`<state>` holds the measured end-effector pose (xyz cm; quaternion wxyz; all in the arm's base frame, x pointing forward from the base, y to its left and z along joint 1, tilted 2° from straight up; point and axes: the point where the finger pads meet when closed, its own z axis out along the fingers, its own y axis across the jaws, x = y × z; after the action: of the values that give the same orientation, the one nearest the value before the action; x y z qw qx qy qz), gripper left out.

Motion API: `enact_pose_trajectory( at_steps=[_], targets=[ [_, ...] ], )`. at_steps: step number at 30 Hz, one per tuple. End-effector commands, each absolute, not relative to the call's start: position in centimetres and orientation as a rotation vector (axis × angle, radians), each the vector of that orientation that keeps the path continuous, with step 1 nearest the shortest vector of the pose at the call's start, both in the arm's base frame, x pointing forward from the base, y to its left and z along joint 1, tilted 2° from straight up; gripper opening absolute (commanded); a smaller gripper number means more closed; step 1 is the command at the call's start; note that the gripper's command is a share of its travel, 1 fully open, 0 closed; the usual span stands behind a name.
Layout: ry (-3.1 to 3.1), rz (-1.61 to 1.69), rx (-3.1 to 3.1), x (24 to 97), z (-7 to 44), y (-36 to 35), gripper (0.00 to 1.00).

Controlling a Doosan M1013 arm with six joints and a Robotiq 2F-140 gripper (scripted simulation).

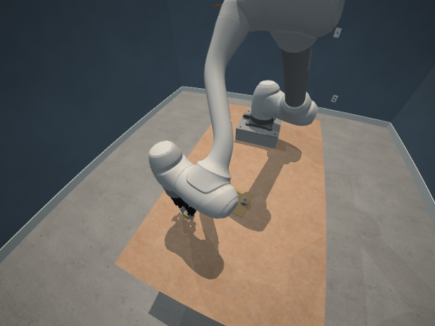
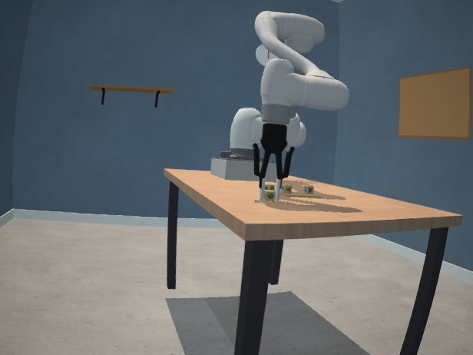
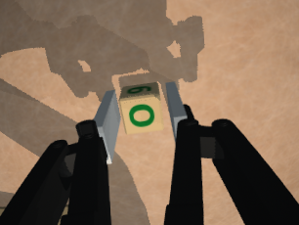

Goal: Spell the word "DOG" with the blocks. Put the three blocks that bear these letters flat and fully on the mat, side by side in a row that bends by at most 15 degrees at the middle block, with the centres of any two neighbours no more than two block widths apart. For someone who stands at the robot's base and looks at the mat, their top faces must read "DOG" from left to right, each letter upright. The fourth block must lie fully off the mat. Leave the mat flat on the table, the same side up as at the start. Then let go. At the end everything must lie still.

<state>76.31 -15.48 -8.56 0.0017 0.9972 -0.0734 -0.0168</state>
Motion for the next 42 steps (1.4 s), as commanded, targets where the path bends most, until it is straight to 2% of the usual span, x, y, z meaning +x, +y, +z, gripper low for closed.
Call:
enact_pose_trajectory(
  at_steps=[1, 7, 8, 42],
  targets=[
    [-0.23, -0.052, 3.13, 76.32, -8.54, -15.48, 0.28],
    [-0.23, -0.052, 3.13, 76.32, -8.54, -15.48, 0.28],
    [-0.23, -0.052, 3.13, 76.32, -8.54, -15.48, 0.16],
    [-0.23, -0.052, 3.13, 76.32, -8.54, -15.48, 0.16]
  ],
)
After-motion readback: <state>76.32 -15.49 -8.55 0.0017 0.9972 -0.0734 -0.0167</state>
